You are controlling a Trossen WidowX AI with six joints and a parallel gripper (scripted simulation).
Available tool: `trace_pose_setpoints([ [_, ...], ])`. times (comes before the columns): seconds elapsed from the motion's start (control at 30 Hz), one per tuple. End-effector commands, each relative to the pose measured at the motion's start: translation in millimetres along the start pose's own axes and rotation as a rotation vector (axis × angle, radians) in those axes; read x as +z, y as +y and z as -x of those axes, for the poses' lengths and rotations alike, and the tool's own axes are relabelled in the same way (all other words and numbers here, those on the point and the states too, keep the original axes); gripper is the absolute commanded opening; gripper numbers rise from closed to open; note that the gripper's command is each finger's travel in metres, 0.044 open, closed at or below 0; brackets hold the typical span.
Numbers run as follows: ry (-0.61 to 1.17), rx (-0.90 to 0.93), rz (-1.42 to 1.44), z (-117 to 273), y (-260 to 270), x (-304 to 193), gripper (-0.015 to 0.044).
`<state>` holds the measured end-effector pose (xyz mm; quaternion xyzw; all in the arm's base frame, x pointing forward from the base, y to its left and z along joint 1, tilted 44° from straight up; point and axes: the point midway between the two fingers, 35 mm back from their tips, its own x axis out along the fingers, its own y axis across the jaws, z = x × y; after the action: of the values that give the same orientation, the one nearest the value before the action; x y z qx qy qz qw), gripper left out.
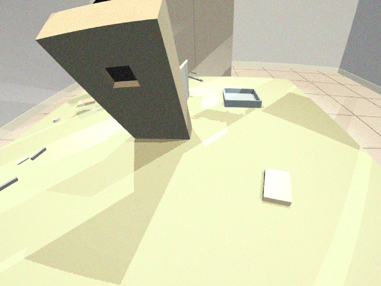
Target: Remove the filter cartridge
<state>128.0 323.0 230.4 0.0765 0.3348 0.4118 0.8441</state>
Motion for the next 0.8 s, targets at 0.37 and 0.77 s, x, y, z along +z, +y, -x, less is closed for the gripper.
trace_pose_setpoints([
  [0.37,0.005,-1.032,0.154,2.9,-235.8,17.4,0.0093],
  [0.77,0.113,-1.393,0.227,42.7,-302.7,12.1,0.0093],
])
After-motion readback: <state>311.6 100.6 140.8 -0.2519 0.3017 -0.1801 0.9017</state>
